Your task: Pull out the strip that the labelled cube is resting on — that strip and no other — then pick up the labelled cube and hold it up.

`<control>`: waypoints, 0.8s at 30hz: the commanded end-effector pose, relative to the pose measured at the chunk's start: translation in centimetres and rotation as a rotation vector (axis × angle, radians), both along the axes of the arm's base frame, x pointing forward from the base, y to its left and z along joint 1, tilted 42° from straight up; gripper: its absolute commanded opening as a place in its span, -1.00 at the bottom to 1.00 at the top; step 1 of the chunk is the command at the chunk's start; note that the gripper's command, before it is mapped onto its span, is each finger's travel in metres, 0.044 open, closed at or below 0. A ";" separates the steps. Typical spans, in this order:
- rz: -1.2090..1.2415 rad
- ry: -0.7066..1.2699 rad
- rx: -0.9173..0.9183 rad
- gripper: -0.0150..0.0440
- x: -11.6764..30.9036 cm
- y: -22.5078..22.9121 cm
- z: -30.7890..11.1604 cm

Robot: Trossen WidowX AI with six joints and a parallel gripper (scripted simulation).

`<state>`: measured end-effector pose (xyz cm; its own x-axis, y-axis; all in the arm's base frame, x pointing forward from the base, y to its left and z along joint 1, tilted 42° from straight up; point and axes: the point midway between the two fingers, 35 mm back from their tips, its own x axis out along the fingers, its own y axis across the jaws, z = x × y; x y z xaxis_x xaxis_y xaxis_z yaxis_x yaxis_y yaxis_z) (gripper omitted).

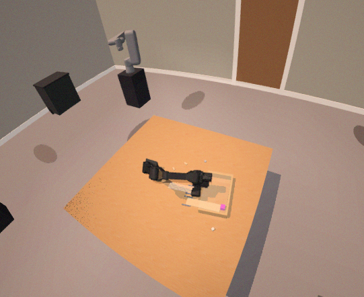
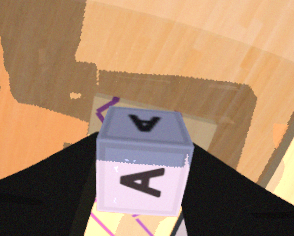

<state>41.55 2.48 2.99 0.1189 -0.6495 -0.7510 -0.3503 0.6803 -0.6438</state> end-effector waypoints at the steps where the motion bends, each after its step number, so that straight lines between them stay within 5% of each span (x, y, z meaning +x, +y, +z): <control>1: 0.000 0.000 0.000 -0.11 0.0 0.0 0.0; 7: 0.000 0.000 0.000 -0.49 -0.3 0.2 0.2; 24: 0.001 0.007 -0.004 -0.49 -6.5 2.4 2.5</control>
<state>35.65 4.94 5.61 0.1239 -0.6517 -0.7483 -0.3548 0.6752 -0.6468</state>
